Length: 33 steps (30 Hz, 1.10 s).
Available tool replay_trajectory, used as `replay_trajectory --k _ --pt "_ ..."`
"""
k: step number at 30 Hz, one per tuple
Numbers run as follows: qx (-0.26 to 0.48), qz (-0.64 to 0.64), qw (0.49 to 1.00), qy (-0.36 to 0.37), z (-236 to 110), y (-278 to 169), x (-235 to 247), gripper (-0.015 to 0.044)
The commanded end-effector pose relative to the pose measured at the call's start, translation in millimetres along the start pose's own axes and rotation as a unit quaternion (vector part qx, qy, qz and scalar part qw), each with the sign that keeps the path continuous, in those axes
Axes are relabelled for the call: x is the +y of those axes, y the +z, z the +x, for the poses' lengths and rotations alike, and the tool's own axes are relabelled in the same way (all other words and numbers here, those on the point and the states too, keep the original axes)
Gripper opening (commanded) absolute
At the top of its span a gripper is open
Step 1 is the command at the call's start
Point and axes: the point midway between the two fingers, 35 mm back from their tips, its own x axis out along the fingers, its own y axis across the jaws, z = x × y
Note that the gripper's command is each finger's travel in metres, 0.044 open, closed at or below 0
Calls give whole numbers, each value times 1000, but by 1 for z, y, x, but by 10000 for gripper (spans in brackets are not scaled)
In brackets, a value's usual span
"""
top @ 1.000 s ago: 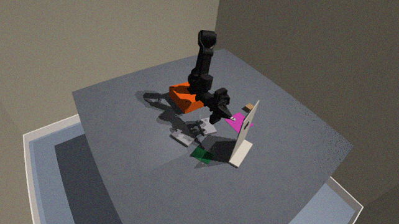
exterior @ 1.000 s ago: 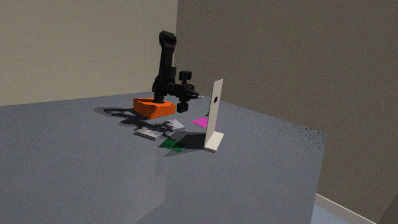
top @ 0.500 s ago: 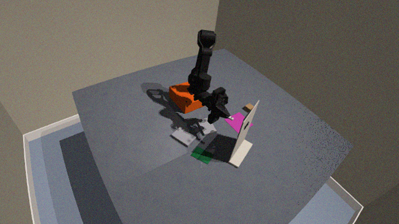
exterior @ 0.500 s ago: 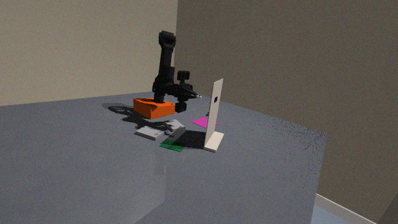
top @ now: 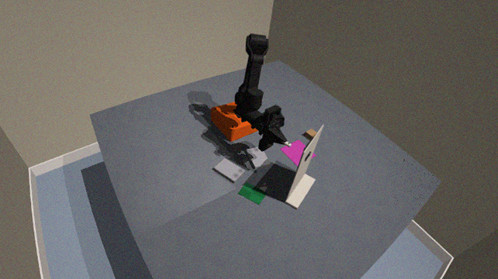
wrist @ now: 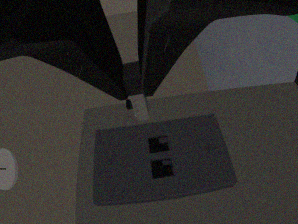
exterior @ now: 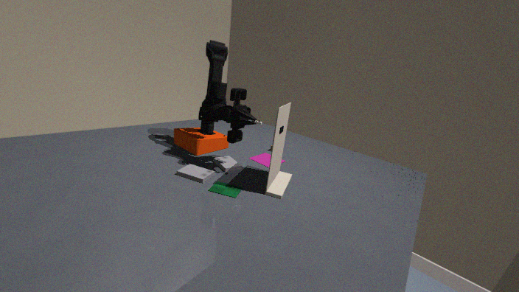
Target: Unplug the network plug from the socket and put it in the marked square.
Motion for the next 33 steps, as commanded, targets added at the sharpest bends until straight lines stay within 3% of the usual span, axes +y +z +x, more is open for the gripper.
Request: replay_trajectory --k 1,33 --pt "-2 -3 1000 -4 -2 0 -9 0" --pt "-5 2 1000 5 -18 10 -45 0"
